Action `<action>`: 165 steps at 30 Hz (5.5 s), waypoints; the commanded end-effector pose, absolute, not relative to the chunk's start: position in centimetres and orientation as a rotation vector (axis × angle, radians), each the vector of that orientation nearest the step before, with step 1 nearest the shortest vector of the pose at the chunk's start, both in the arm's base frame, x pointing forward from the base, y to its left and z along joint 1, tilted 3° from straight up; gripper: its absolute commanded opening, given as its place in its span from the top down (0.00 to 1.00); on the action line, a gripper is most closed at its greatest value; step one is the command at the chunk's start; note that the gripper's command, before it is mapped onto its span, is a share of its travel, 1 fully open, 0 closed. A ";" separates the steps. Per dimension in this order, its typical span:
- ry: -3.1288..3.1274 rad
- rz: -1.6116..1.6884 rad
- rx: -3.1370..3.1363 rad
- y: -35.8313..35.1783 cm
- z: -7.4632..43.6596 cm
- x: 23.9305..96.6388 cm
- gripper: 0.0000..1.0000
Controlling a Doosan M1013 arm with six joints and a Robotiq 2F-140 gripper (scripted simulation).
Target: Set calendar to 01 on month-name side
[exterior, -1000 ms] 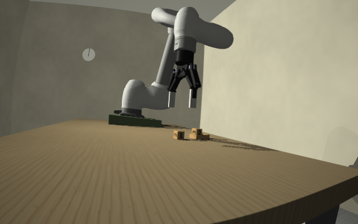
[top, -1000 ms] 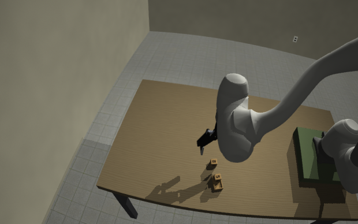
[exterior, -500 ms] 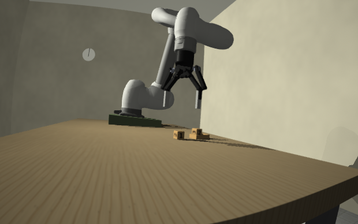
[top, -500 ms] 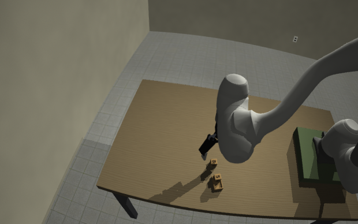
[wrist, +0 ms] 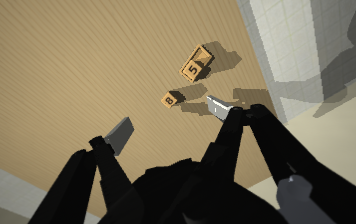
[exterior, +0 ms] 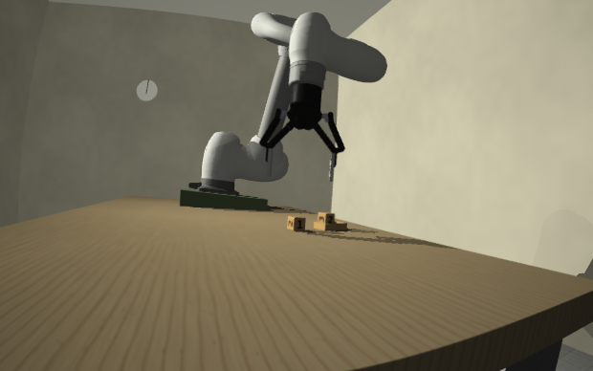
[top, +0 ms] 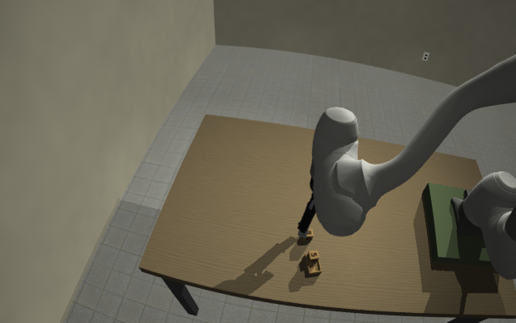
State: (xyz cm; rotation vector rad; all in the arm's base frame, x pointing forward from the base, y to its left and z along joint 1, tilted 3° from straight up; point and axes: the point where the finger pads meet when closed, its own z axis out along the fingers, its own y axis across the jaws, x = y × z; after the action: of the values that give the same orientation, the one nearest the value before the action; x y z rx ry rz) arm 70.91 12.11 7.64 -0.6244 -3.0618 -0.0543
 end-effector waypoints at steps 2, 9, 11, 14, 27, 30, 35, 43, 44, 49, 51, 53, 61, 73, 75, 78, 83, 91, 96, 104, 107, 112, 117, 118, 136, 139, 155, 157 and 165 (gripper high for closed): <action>-3.112 -0.070 -0.300 12.1 7.6 70.9 0.00; -3.131 -0.073 0.068 12.1 7.6 70.9 0.00; -3.126 -0.073 0.219 12.1 7.6 70.9 0.00; -3.115 -0.074 0.362 12.1 7.5 70.9 0.00; -2.941 -0.074 1.122 12.1 7.4 70.9 0.00; -2.872 -0.073 1.295 12.1 7.4 70.9 0.00; -2.762 -0.072 1.524 12.1 7.4 70.9 0.00; -2.537 -0.068 1.884 12.1 7.3 70.9 0.00; -2.468 -0.067 1.976 12.1 7.3 70.9 0.00; -2.354 -0.065 2.114 12.1 7.3 70.9 0.00; -2.223 -0.063 2.256 12.1 7.3 70.9 0.00; -2.142 -0.061 2.335 12.1 7.3 70.9 0.00; -1.757 -0.054 2.643 12.1 7.2 70.9 0.00; -1.158 -0.042 2.962 12.1 7.1 70.9 0.00; -1.046 -0.040 3.005 12.1 7.1 70.9 0.00; -0.903 -0.037 3.052 12.1 7.1 70.9 0.00; -0.695 -0.032 3.107 12.1 7.1 70.9 0.00; -0.177 -0.020 3.182 12.1 7.0 70.9 0.00; 0.068 -0.015 3.187 12.1 7.0 70.9 0.00; 0.248 -0.011 3.179 12.1 7.0 70.9 0.00; 0.278 -0.010 3.176 12.1 7.0 70.9 0.00; 0.286 -0.010 3.176 12.1 7.0 70.9 0.64; 0.286 -0.010 3.176 12.1 7.0 70.9 0.64; 0.286 -0.010 3.176 12.1 7.0 70.9 0.64; 0.286 -0.010 3.176 12.1 7.0 70.9 0.64; 0.286 -0.010 3.176 12.1 7.0 70.9 0.64; 0.286 -0.010 3.176 12.1 6.9 70.9 0.64; 0.286 -0.010 3.176 12.1 6.8 70.9 0.64; 0.286 -0.010 3.176 12.2 6.1 70.9 0.64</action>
State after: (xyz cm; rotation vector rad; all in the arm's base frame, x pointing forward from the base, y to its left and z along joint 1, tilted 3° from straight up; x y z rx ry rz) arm 70.87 12.14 6.26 -3.0824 -0.2774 0.0097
